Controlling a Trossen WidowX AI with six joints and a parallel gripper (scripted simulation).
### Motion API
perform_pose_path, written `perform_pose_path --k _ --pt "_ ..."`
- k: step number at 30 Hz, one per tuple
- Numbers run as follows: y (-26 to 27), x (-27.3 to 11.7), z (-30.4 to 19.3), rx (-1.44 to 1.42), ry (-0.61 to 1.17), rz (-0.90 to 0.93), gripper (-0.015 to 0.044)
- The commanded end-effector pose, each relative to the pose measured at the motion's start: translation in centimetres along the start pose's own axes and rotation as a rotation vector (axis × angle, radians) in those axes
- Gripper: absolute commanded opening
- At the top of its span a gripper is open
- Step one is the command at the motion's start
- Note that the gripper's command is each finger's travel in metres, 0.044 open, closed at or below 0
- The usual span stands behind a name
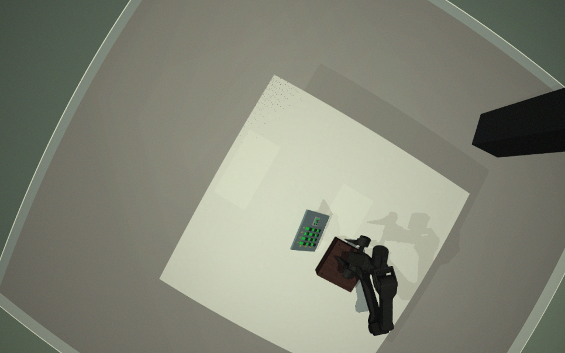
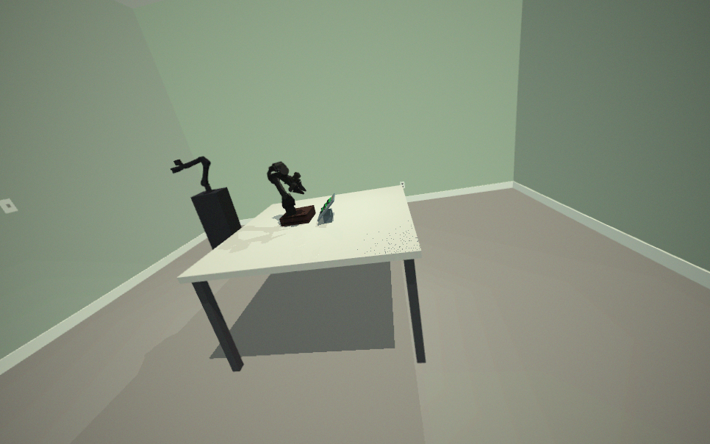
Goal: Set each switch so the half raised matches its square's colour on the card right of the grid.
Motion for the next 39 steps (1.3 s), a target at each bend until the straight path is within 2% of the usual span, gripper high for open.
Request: perform_pose_path --k 1,8,15,22,26,39 --pt "0.0 0.1 0.0 -0.001 0.002 0.0 0.0374" --pt "0.4 4.2 1.2 -0.017 0.037 0.005 0.019" --pt "3.1 8.6 2.4 -0.016 0.007 0.015 0.0006" --pt "4.7 10.2 2.7 -0.008 -0.019 0.027 0.0" --pt "4.7 13.3 2.5 -0.008 -0.043 0.032 0.0" --pt "4.7 14.5 2.5 -0.008 -0.045 0.032 0.0"
Point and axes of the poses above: the point midway between the two fingers, 35 mm back from their tips, its own x axis out along the fingers, its own y axis across the jaws, z = x × y, the point moved 6 cm from there along -x, back along the fingers, and after that the axes turned 10 degrees about x, right-handed, at the moved point
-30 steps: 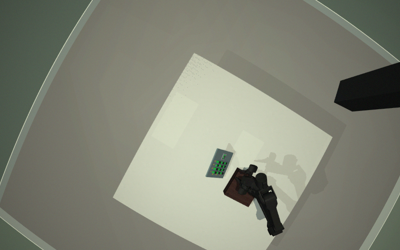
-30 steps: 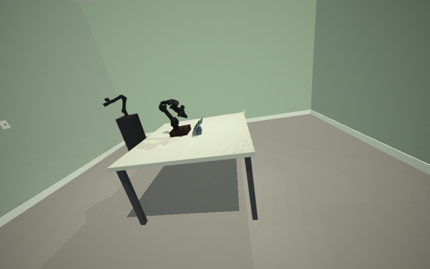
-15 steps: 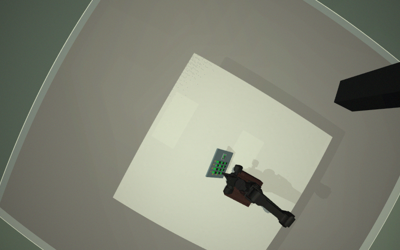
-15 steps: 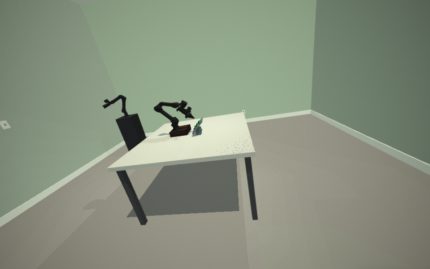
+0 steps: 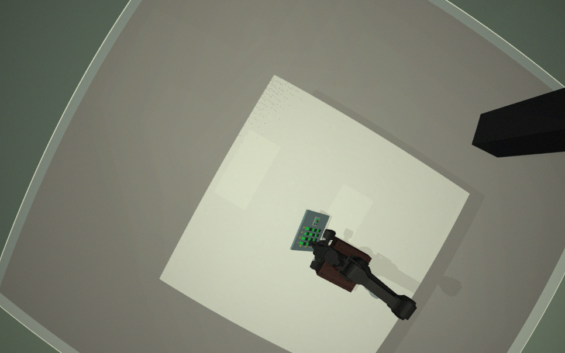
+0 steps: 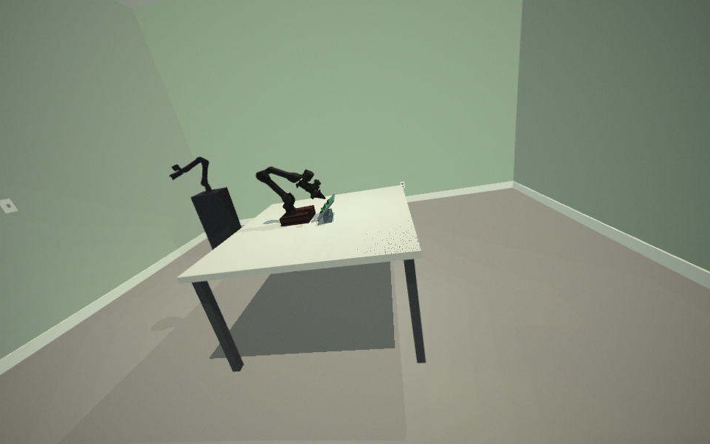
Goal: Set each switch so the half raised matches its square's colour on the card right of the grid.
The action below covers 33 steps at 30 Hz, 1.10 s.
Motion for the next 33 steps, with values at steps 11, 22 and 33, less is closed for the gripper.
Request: perform_pose_path --k 11,22,33 --pt "-0.1 1.8 -0.5 0.009 0.012 -0.003 0.0" --pt "-0.1 1.9 -0.5 0.009 0.012 -0.003 0.0" --pt "-0.1 1.9 -0.5 0.009 0.012 -0.003 0.0"
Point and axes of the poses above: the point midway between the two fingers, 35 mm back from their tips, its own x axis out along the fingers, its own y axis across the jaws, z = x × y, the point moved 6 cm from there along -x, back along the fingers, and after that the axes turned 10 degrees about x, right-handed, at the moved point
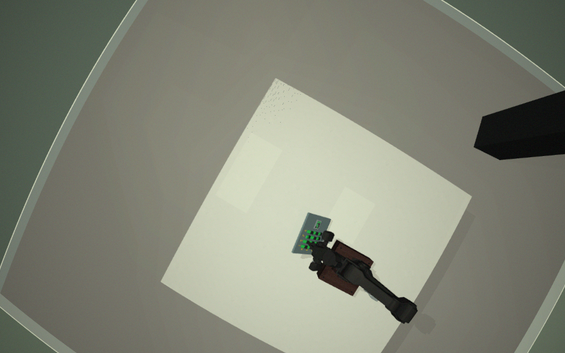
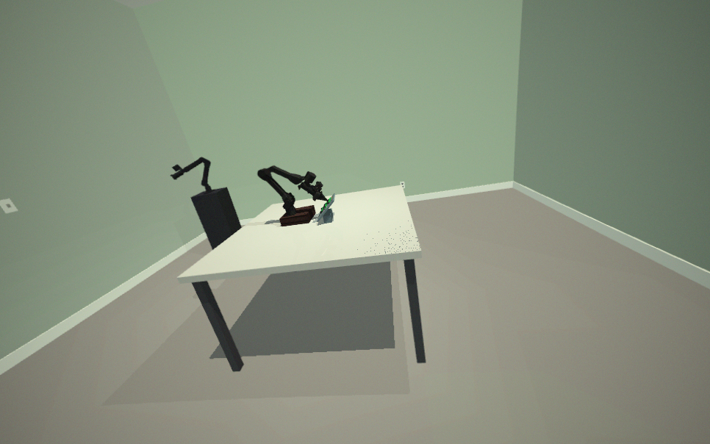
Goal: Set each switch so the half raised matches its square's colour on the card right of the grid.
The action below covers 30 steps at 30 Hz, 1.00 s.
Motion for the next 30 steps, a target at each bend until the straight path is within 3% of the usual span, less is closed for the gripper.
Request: perform_pose_path --k 1,30 --pt "-0.04 0.06 -0.11 0.007 0.003 -0.003 0.0" --pt "-0.04 0.37 -0.12 0.007 0.003 -0.003 0.0"
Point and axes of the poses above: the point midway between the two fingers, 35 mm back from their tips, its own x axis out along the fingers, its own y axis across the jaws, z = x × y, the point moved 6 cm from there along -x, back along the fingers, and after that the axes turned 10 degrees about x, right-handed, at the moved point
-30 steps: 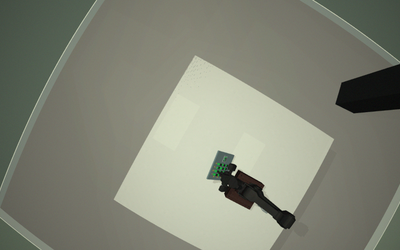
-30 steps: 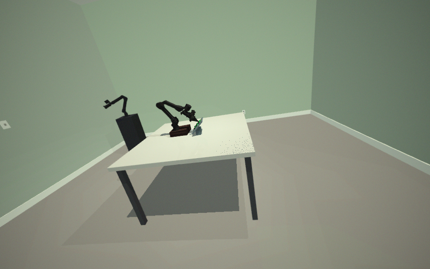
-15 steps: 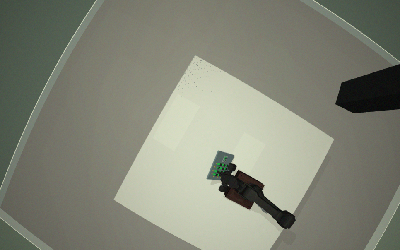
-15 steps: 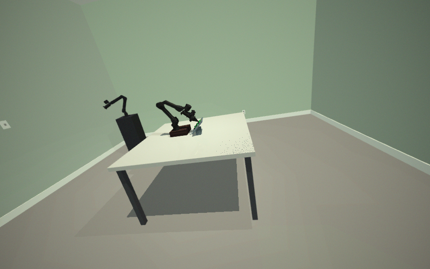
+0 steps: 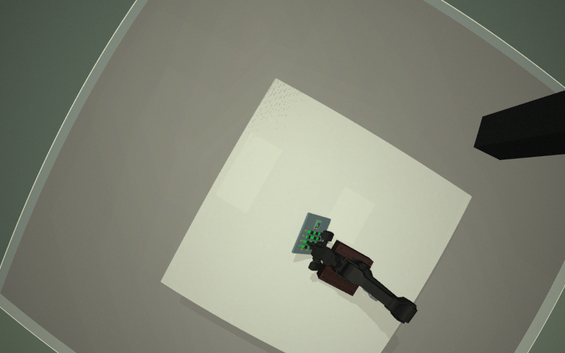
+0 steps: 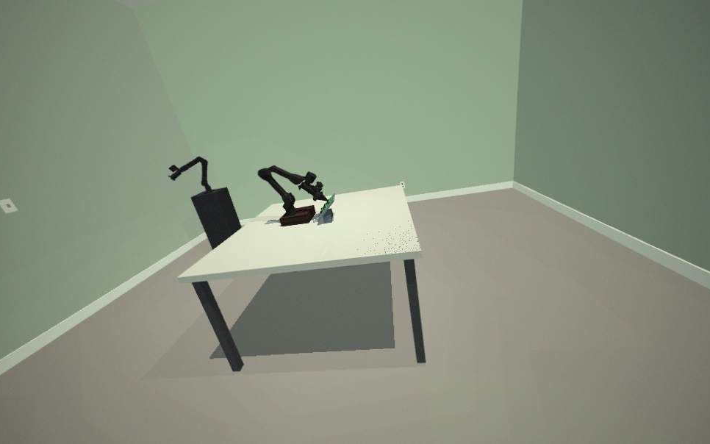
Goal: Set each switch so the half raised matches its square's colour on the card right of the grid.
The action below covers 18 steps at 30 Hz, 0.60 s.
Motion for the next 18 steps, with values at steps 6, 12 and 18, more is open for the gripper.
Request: perform_pose_path --k 6,12,18 --pt "-0.04 0.19 -0.13 0.007 0.003 -0.003 0.0" --pt "-0.04 0.27 -0.14 0.007 0.003 -0.003 0.0" --pt "-0.04 0.35 -0.14 0.007 0.003 -0.003 0.0"
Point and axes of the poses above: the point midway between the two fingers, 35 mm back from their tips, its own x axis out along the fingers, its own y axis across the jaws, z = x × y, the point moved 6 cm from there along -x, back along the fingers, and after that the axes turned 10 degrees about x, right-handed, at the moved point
